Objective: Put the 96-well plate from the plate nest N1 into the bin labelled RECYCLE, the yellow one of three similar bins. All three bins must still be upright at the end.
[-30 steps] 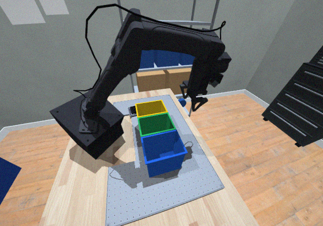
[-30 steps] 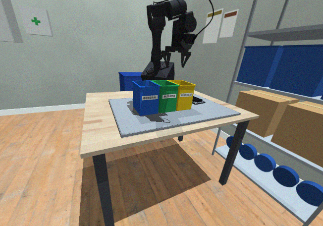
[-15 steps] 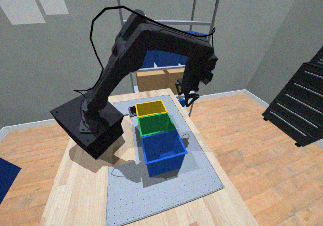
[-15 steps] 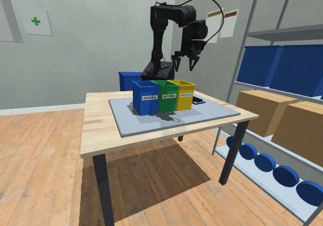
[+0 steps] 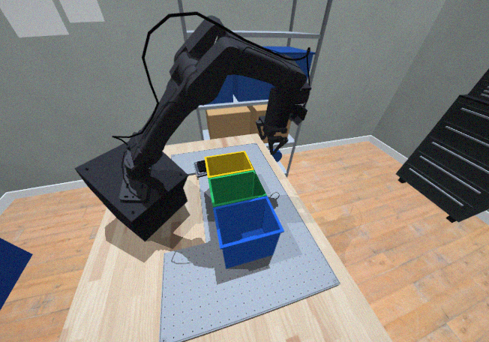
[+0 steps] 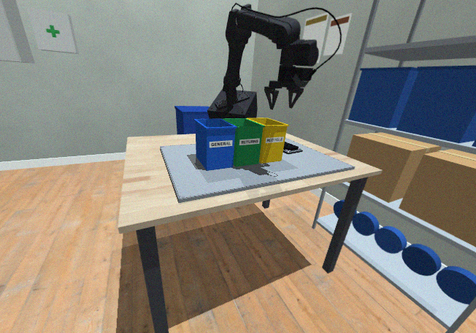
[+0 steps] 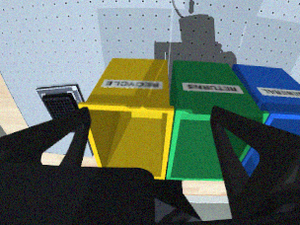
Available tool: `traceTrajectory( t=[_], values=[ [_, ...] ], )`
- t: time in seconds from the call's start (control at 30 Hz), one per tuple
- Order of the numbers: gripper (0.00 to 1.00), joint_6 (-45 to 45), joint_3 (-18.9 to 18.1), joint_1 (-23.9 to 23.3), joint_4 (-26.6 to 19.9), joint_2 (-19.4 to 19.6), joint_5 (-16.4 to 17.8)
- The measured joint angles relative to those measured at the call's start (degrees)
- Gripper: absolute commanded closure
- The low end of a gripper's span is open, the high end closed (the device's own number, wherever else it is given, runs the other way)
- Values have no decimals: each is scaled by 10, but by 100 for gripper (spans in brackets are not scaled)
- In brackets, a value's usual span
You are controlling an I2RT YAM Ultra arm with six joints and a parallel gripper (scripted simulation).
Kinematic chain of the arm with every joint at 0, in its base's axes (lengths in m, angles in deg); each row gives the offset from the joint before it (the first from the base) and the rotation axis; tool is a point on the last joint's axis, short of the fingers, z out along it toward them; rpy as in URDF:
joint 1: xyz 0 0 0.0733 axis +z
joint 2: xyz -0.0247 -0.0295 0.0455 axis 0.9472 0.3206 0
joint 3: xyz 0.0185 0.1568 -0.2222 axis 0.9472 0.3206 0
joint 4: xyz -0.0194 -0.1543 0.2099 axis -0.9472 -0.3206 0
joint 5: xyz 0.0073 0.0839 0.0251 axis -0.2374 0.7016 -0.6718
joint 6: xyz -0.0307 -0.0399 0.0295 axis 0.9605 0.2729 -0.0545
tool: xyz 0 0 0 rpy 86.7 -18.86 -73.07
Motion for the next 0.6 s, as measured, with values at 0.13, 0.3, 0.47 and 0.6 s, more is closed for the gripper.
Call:
traceTrajectory(
  t=[0.13, 0.3, 0.47, 0.6],
  values=[
    [0, -21, 10, 26, 9, 5, -5],
    [0, -47, 40, 55, 22, 19, -8],
    [0, -69, 61, 71, 37, 25, -11],
    [0, -89, 82, 92, 52, 25, -14]
  ],
)
